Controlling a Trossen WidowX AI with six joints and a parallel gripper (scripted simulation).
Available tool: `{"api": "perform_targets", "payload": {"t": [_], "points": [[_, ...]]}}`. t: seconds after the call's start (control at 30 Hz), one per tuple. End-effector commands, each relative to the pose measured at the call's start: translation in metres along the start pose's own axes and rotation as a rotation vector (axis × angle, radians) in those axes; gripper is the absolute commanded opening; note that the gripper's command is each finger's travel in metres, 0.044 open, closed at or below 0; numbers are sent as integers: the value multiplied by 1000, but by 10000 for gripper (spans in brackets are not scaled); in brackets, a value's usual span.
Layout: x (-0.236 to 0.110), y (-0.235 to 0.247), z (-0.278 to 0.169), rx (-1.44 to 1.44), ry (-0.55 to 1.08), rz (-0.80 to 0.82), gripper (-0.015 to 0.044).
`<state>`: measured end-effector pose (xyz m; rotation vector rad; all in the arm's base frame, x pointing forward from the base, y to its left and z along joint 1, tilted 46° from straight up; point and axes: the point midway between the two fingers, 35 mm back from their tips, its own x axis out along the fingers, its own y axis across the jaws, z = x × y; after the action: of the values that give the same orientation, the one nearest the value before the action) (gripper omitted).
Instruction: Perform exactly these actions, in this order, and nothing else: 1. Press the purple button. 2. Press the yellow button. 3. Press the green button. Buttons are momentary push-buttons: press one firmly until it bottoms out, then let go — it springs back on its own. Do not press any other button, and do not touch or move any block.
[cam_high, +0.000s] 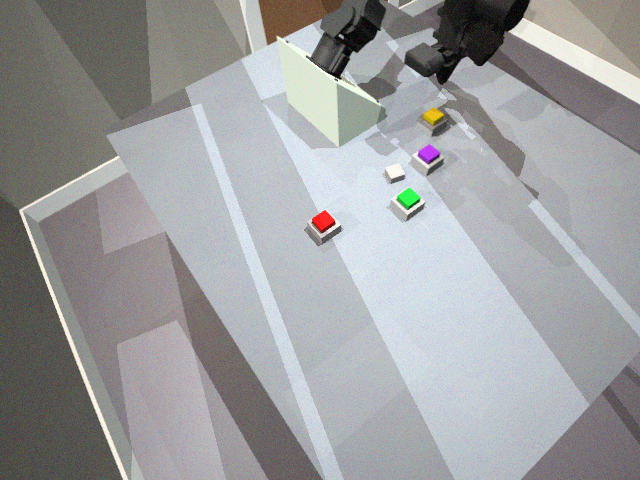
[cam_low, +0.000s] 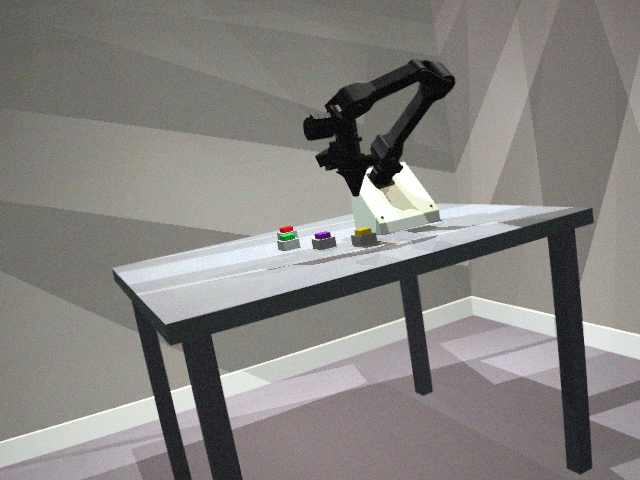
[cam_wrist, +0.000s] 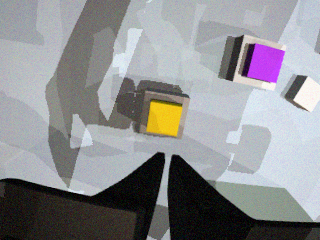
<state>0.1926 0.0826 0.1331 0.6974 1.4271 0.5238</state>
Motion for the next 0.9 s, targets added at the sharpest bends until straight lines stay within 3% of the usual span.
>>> {"api": "perform_targets", "payload": {"t": [0.0,0.3,0.57,0.87], "points": [[-5,-11,21,-2,-3,-3,20],[-10,-91,93,-2,-6,-20,20],[-4,-188,127,-8,-6,-7,20],[1,-197,128,-8,-6,-4,20]]}}
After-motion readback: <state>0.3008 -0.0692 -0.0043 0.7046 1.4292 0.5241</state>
